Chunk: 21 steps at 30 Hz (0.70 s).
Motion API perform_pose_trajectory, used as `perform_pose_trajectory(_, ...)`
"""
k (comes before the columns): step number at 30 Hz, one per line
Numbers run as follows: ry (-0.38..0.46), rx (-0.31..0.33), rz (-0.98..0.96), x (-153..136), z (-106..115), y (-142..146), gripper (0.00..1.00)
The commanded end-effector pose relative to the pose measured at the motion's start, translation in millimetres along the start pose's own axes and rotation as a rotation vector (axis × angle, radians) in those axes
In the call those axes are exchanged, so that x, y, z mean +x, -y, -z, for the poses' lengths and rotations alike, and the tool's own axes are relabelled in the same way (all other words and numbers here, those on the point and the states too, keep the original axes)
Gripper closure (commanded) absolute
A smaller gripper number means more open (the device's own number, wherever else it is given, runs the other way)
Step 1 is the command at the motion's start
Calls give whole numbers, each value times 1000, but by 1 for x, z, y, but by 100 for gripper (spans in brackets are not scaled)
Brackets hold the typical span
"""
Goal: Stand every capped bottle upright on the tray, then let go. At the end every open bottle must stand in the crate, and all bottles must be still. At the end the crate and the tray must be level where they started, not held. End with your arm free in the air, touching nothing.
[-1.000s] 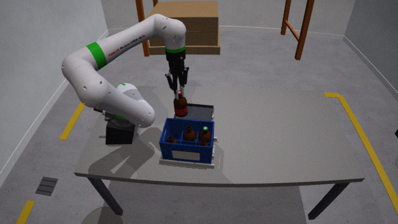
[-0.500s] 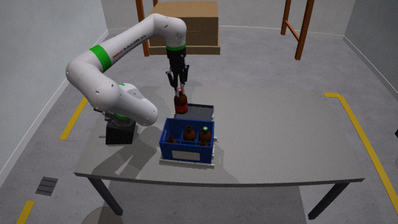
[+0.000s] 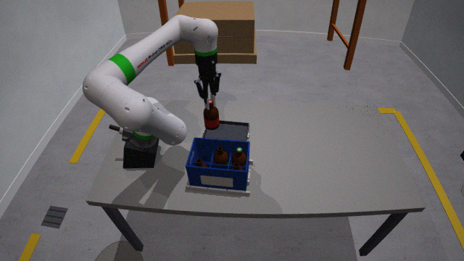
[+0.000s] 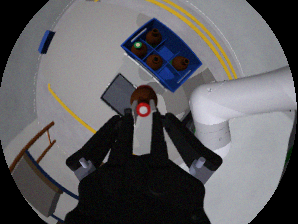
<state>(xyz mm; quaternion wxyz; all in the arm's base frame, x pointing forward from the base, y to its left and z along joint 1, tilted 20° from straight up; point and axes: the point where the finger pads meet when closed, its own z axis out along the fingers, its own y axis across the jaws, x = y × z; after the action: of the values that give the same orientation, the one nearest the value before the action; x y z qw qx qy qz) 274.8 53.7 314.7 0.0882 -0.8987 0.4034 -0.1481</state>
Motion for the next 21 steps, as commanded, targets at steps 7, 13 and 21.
perform_pose_trajectory(7, -1, 1, 0, -10, 0, 9, 100)
perform_pose_trajectory(13, -2, 1, -1, -20, 0, 17, 100)
perform_pose_trajectory(21, -3, 1, -1, -29, 0, 24, 100)
